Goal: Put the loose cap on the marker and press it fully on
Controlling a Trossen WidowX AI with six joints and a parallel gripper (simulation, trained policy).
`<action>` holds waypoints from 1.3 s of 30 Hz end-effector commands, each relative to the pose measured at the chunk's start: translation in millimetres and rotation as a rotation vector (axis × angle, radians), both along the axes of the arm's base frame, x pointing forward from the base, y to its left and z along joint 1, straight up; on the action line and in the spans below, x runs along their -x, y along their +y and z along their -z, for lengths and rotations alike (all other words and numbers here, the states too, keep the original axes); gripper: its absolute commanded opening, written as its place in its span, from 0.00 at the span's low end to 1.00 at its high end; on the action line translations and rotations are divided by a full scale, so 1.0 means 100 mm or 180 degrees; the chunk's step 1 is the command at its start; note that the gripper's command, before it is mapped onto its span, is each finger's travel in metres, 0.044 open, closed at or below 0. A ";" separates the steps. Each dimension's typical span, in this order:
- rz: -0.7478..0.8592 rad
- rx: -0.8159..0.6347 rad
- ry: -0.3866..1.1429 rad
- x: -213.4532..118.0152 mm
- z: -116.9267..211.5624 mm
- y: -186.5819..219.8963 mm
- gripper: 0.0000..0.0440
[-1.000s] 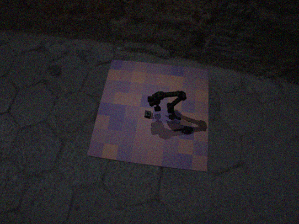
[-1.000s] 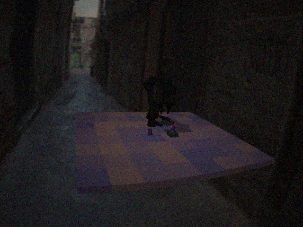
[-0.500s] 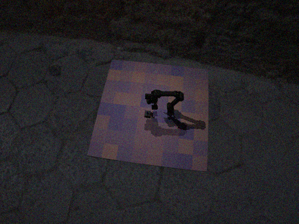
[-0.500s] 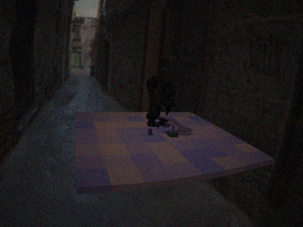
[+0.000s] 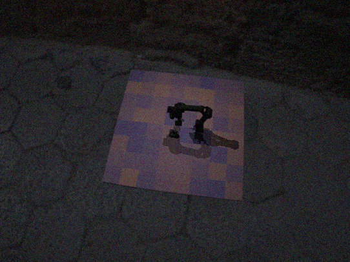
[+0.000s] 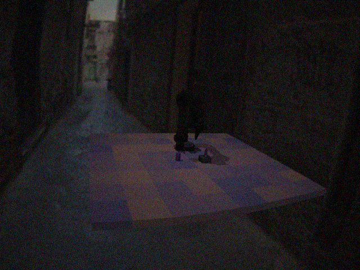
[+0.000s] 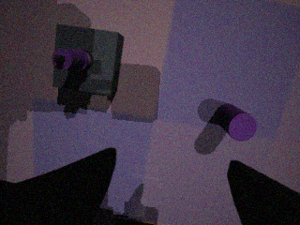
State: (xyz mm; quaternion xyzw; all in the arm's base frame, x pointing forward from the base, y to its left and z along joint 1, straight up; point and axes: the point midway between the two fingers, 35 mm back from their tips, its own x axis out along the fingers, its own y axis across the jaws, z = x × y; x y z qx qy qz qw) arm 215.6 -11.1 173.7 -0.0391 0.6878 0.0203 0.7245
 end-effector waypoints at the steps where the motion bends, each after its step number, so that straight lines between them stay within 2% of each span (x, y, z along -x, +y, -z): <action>1: 0.0032 -0.0030 0.0022 -0.05 0.02 -0.04 0.73; 20: 0.0260 -0.0136 0.0297 -0.15 0.27 -0.38 0.71; 39: 0.0270 -0.0304 0.0598 -0.12 0.66 -0.63 0.66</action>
